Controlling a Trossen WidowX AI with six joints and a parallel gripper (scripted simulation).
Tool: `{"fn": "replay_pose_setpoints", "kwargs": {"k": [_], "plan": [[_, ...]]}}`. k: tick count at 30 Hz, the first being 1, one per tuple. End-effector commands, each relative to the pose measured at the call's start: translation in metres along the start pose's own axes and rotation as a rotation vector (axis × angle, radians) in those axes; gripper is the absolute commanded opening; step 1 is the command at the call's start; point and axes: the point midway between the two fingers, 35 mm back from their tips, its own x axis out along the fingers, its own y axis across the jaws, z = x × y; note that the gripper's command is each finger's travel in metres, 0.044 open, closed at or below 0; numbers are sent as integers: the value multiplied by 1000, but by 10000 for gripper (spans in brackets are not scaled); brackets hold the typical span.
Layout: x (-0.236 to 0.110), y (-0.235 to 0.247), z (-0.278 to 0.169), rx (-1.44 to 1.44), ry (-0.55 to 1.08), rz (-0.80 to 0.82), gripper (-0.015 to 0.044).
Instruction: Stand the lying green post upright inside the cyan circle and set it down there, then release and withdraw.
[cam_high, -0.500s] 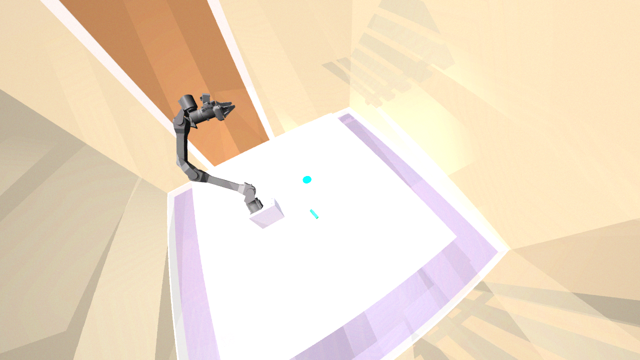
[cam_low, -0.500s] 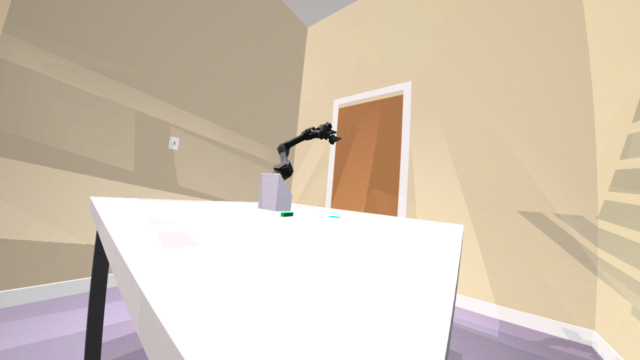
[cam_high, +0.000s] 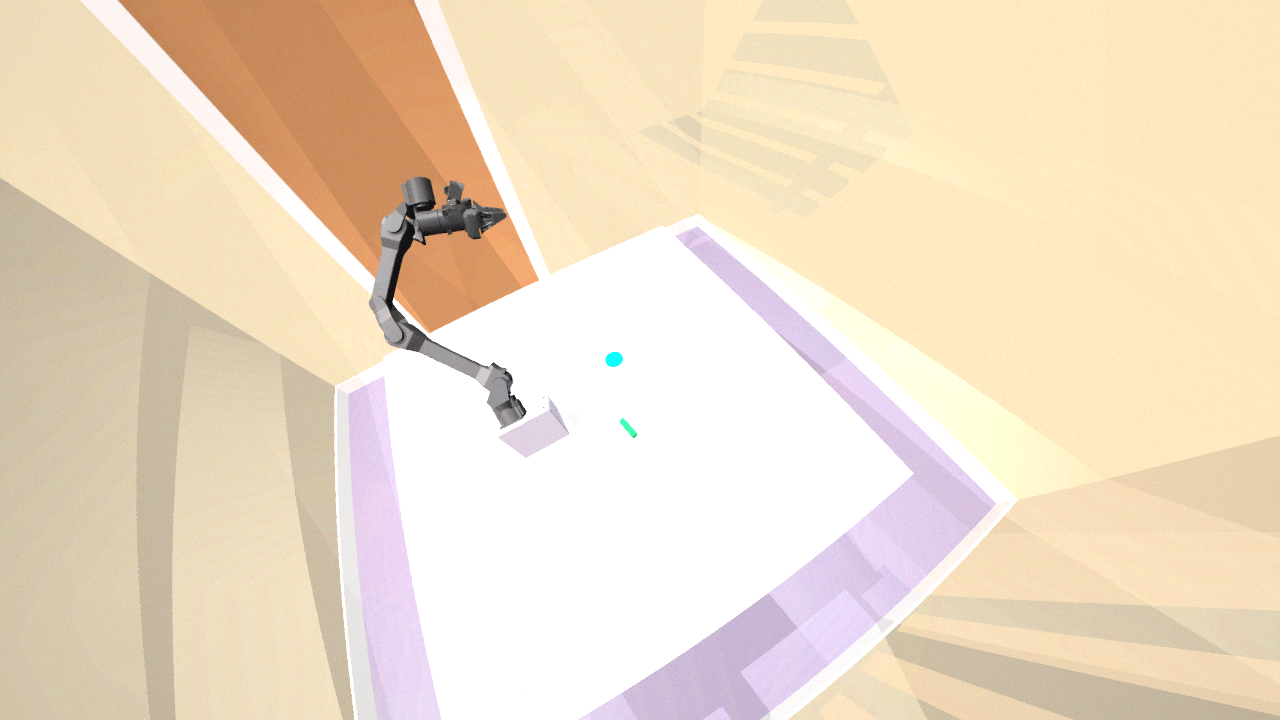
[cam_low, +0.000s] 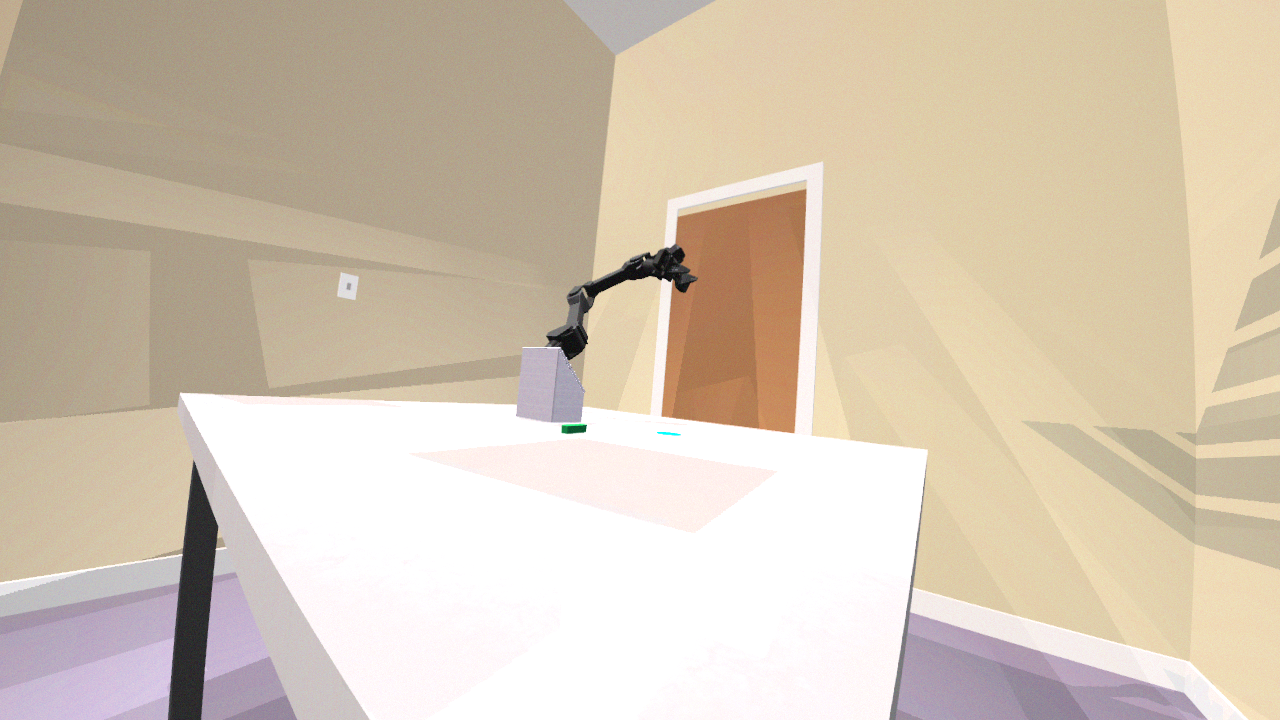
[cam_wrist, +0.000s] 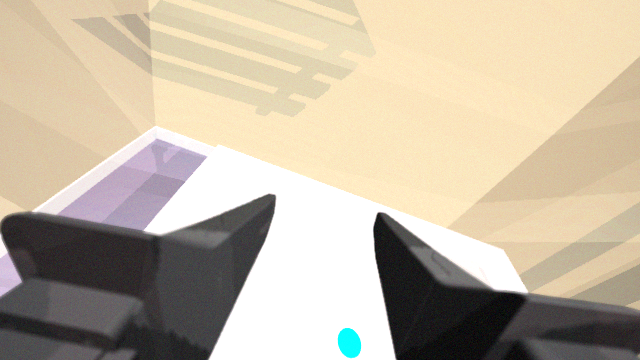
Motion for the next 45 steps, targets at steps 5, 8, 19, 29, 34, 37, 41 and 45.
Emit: {"fn": "replay_pose_setpoints", "kwargs": {"k": [5,8,19,29,34,37,41,45], "plan": [[80,-38,-19,49,170,-124,233],[104,-54,-28,76,226,-166,233],[177,-125,-67,199,426,-309,233],[221,-197,-114,345,598,-427,233],[234,-233,-141,429,680,-480,233],[239,-255,-158,483,728,-511,233],[244,-282,-182,559,790,-549,233],[245,-308,-207,639,850,-584,233]]}}
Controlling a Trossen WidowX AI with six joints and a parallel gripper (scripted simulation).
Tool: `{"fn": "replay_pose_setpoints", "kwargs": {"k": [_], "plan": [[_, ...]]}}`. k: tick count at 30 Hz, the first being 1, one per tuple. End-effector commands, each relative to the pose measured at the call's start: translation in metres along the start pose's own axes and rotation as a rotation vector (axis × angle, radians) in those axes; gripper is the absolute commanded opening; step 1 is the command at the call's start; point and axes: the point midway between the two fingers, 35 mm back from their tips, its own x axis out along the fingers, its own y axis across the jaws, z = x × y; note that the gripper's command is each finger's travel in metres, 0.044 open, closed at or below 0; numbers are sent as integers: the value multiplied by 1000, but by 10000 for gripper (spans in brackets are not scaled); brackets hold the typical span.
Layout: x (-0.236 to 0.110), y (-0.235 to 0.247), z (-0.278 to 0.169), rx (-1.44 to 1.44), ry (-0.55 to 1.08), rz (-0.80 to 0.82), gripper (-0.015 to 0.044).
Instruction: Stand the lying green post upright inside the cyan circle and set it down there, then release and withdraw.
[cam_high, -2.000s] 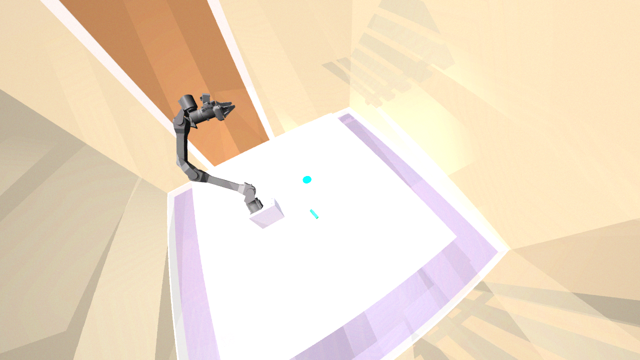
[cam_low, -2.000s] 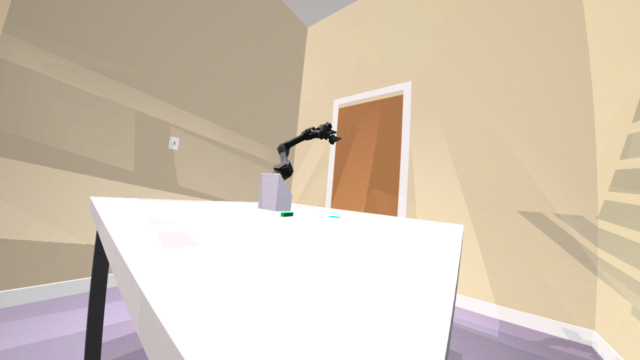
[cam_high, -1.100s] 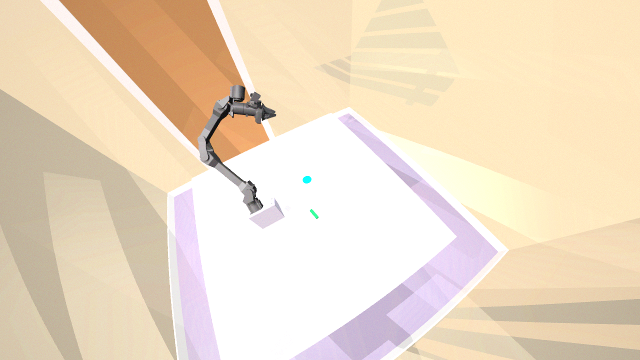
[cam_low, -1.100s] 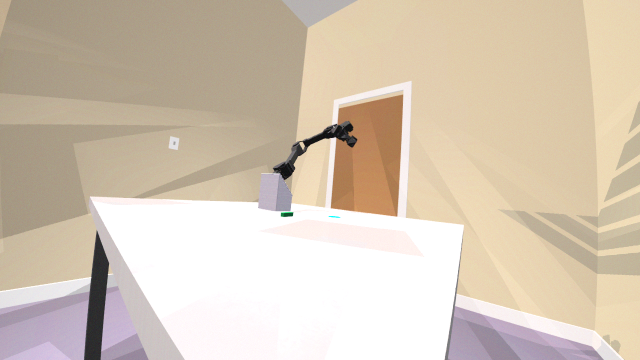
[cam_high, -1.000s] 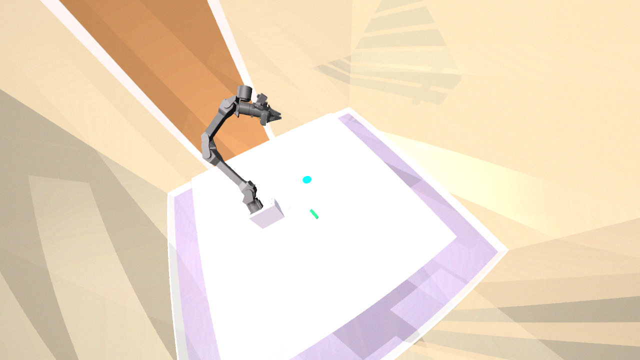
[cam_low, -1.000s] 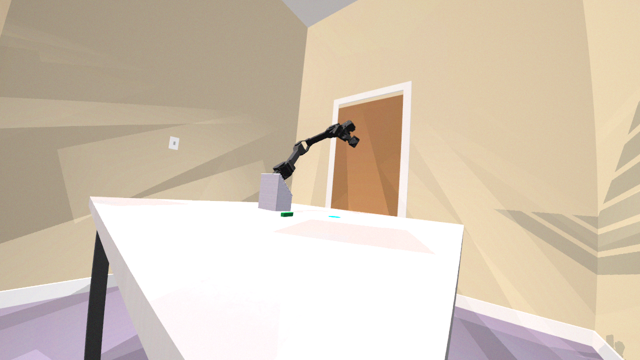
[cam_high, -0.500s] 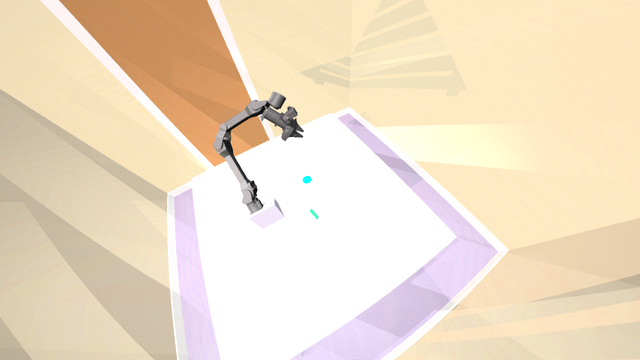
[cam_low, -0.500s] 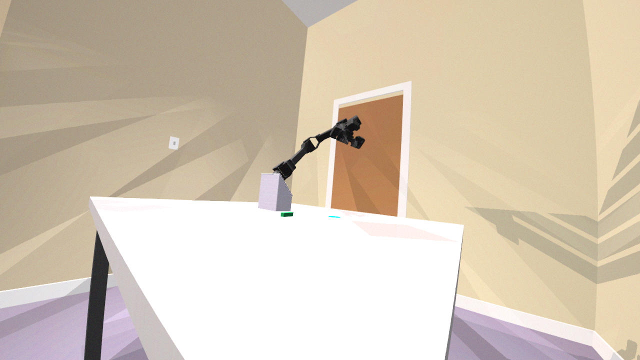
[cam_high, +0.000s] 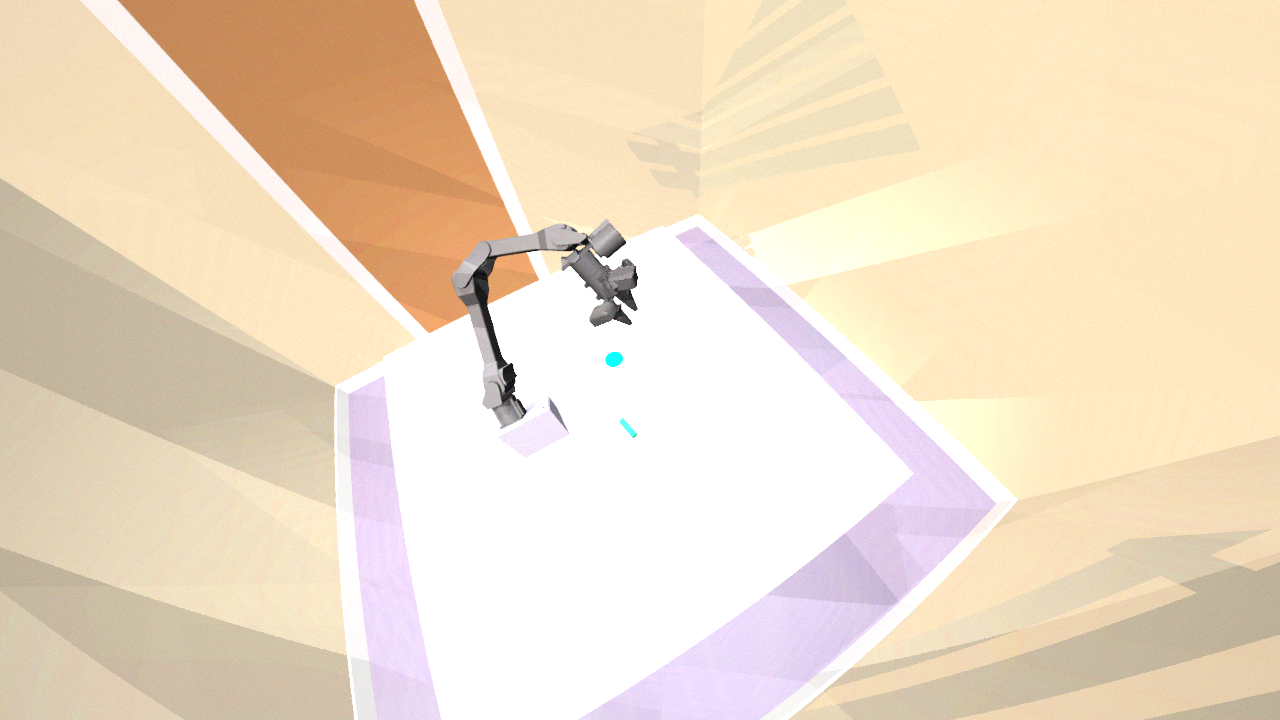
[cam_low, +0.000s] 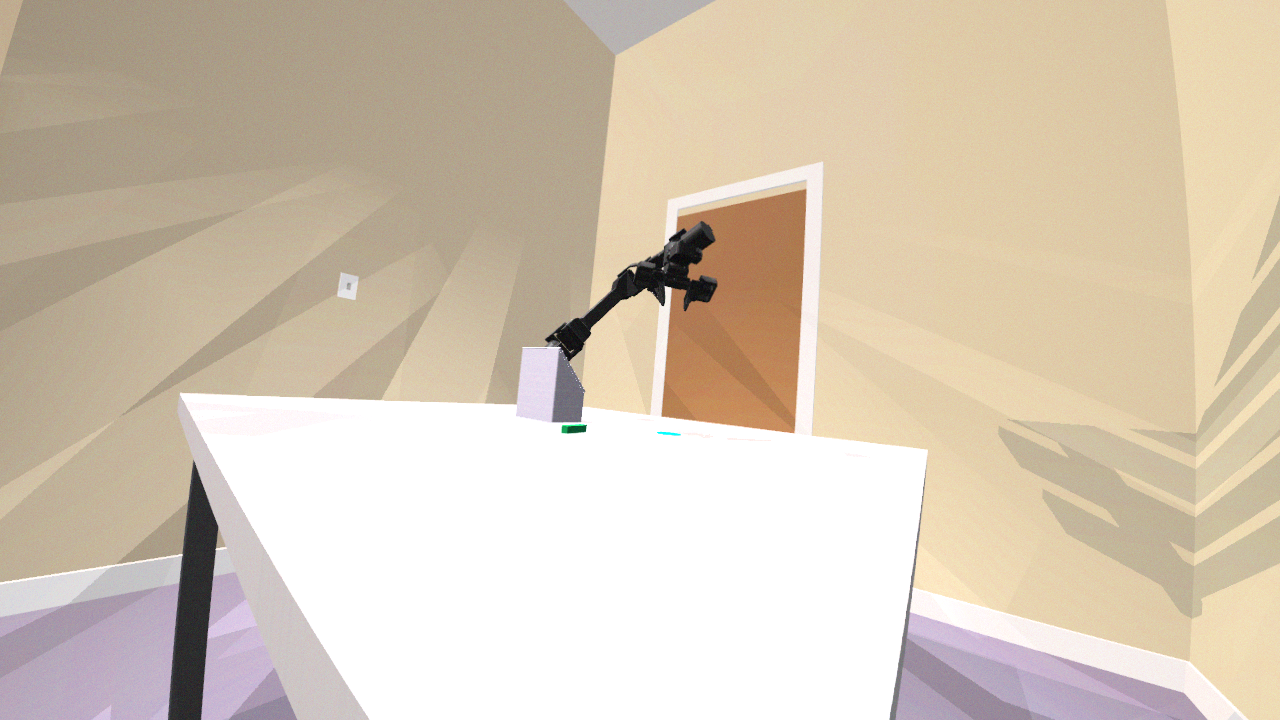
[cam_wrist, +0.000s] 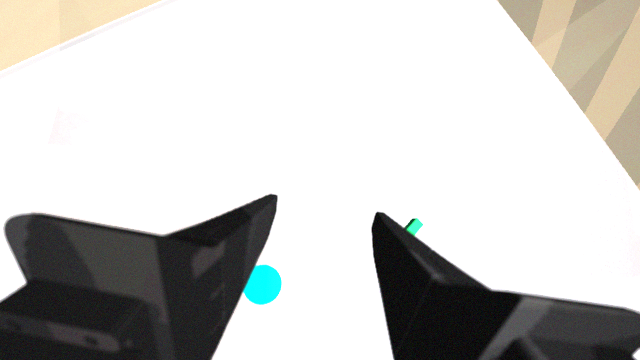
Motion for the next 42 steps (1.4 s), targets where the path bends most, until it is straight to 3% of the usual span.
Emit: {"fn": "replay_pose_setpoints", "kwargs": {"k": [1,14,28,35,42], "plan": [[32,-29,2,89,91,-30,233],[105,-111,-12,342,328,-81,233],[161,-187,-61,631,578,-95,233],[165,-189,-65,645,590,-95,233],[231,-180,-103,646,588,-94,233]]}}
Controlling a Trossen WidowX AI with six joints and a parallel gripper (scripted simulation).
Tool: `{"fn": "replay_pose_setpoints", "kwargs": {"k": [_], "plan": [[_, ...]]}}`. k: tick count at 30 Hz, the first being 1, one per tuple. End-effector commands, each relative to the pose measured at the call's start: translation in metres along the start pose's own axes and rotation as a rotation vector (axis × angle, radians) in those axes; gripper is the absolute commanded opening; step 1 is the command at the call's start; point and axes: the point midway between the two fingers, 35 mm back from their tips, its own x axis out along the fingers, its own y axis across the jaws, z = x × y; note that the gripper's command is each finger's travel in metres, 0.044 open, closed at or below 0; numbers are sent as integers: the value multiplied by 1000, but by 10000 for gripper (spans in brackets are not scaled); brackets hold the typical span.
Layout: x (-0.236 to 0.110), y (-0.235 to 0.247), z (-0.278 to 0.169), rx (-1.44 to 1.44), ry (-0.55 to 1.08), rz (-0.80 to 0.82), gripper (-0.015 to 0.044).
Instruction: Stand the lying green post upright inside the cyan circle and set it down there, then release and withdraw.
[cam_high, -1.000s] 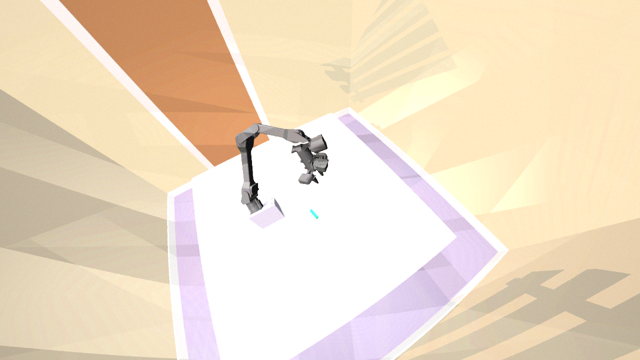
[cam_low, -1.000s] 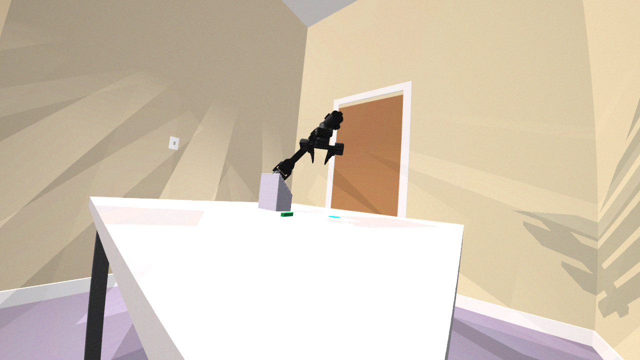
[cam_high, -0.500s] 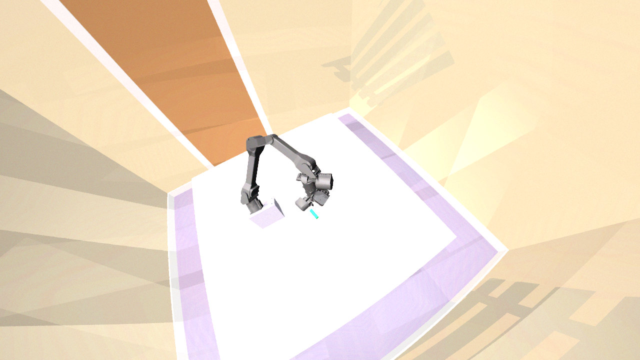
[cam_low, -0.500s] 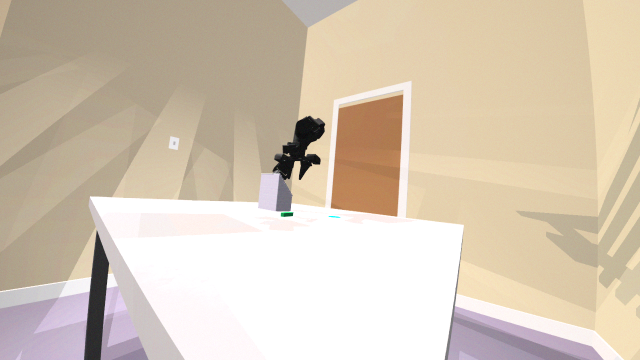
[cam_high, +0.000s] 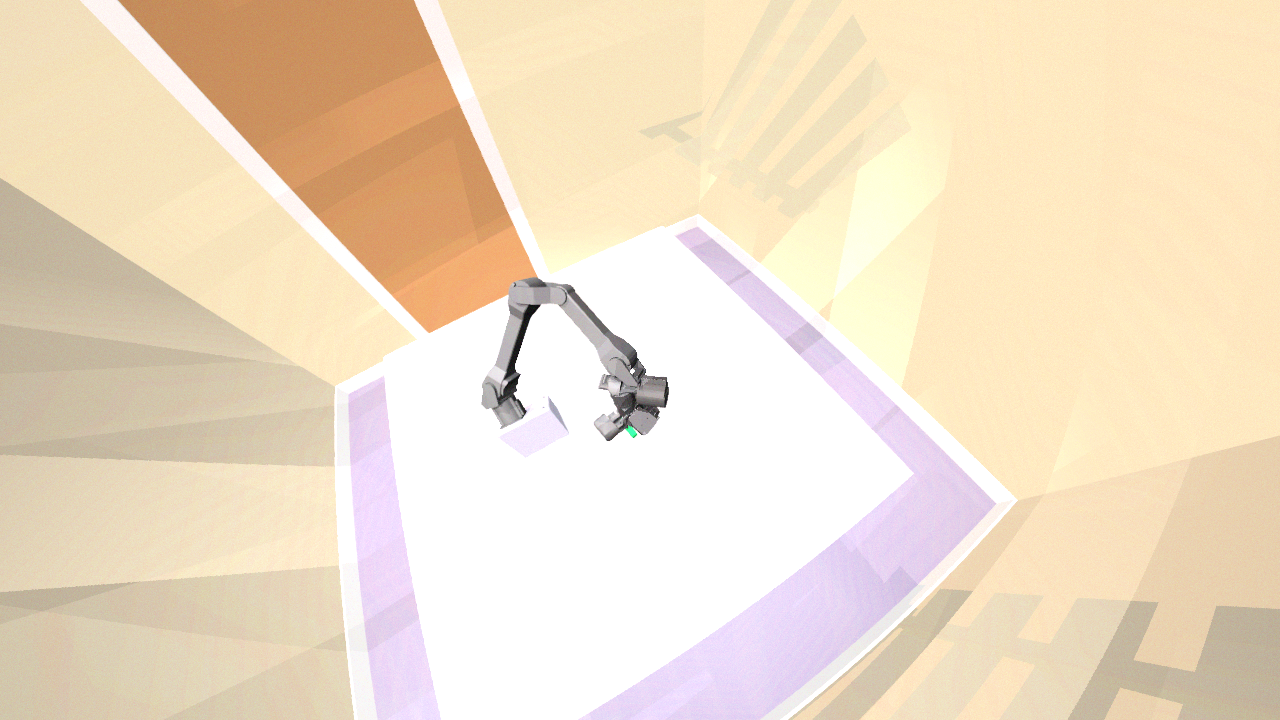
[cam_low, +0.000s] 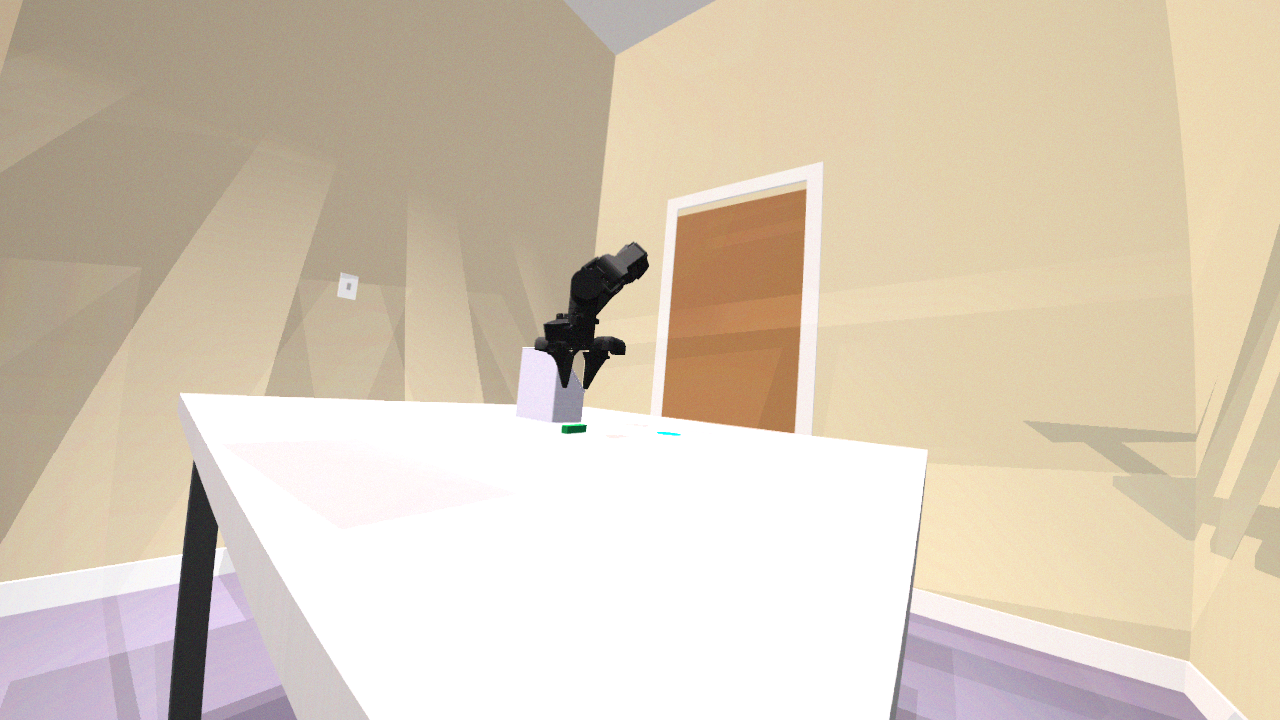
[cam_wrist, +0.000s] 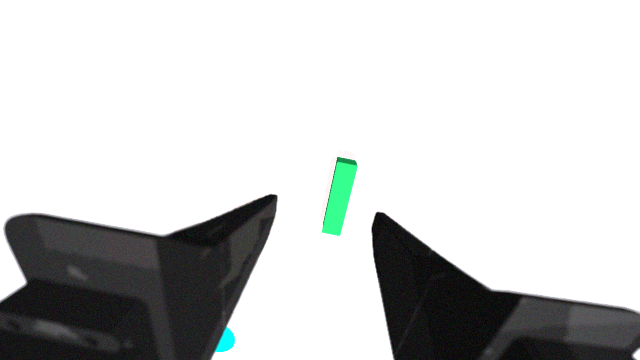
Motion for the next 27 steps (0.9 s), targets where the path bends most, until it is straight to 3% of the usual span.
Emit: {"fn": "replay_pose_setpoints", "kwargs": {"k": [1,4,9,17,27], "plan": [[54,-9,-6,21,29,-19,233],[80,-12,-10,20,35,-19,233],[82,-13,-11,20,36,-19,233],[82,-13,-11,20,36,-19,23],[69,-10,-8,20,32,-19,23]]}}
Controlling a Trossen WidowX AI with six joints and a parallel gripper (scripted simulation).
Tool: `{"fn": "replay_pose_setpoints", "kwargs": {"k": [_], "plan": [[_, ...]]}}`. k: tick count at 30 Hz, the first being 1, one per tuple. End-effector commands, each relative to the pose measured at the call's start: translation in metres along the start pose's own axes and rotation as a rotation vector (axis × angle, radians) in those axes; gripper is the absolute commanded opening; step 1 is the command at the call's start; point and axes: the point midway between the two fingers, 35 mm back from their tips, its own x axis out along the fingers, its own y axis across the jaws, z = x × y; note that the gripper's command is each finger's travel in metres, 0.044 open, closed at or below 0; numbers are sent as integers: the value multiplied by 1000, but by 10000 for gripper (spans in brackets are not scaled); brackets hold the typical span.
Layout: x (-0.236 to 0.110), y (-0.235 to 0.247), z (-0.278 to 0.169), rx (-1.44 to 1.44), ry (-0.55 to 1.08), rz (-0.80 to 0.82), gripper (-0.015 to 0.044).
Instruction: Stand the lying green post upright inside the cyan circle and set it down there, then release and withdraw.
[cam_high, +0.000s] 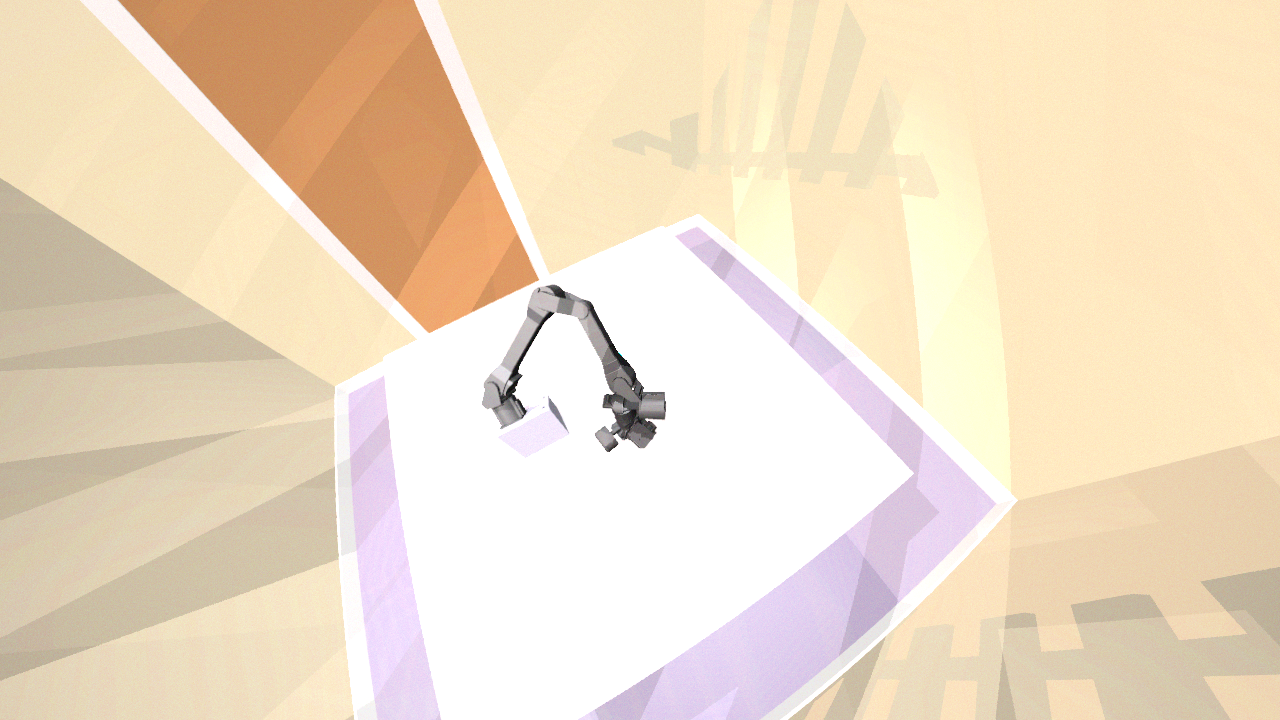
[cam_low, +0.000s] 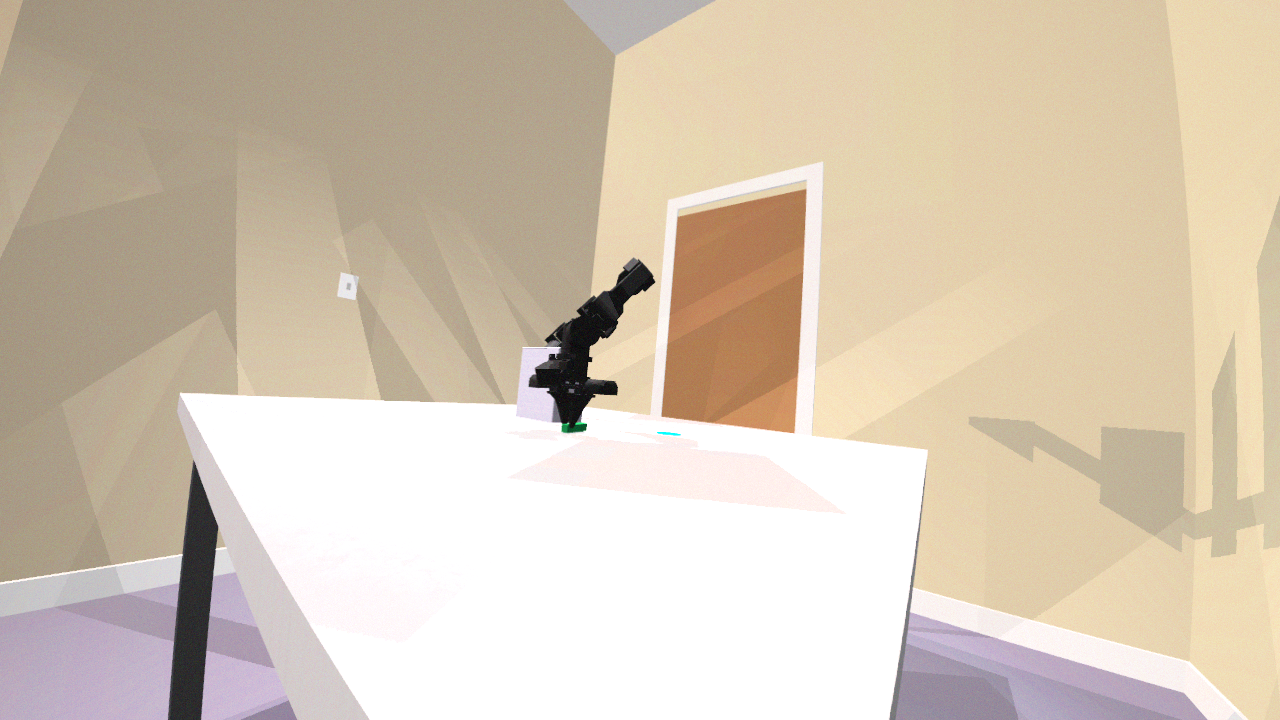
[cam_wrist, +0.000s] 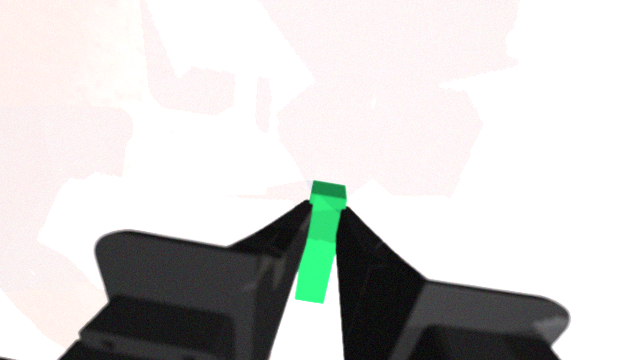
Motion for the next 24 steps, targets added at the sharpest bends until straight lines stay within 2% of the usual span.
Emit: {"fn": "replay_pose_setpoints", "kwargs": {"k": [1,24], "plan": [[-12,3,3,-9,-10,5,23],[-84,4,4,-8,-15,4,23]]}}
